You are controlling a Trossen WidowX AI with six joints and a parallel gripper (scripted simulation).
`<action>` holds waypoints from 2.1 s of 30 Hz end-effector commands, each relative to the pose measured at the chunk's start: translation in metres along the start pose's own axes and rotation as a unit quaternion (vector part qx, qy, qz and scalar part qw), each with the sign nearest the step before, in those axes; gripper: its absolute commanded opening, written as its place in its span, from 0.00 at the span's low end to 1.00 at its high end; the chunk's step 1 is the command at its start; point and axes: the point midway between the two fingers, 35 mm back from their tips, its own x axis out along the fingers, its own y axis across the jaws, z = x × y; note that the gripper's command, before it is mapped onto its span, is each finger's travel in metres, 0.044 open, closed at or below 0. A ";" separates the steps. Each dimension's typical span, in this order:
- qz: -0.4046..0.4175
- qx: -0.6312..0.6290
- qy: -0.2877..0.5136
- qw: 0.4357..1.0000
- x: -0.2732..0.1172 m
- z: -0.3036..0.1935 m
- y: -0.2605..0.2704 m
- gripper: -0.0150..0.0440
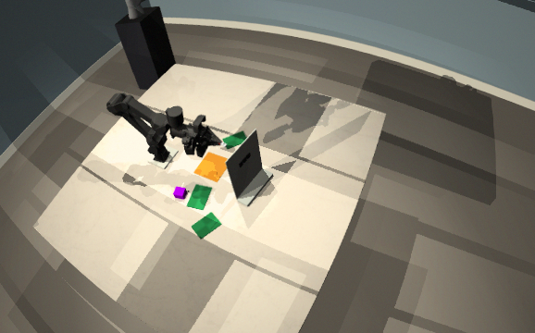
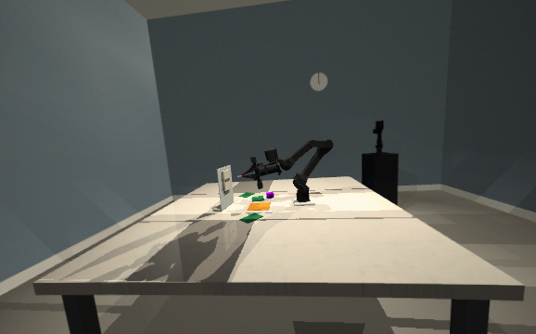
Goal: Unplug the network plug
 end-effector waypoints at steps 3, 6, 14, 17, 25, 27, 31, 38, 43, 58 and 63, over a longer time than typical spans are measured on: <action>-0.061 -0.004 0.006 0.998 0.001 -0.003 -0.015 0.25; -0.090 -0.005 0.008 0.996 0.001 -0.004 -0.023 0.25; -0.166 -0.007 0.013 0.986 -0.005 -0.006 -0.043 0.25; -0.194 -0.009 0.015 0.981 -0.009 -0.007 -0.050 0.25; -0.269 -0.012 0.020 0.963 -0.022 -0.009 -0.067 0.25; -0.288 -0.012 0.021 0.957 -0.026 -0.010 -0.071 0.25; -0.324 -0.014 0.024 0.946 -0.035 -0.010 -0.079 0.25; -0.381 -0.016 0.028 0.924 -0.052 -0.011 -0.089 0.25; -0.383 -0.016 0.028 0.923 -0.052 -0.012 -0.089 0.25; -0.383 -0.016 0.028 0.923 -0.046 -0.012 -0.110 0.25; -0.383 -0.016 0.028 0.923 -0.045 -0.012 -0.117 0.25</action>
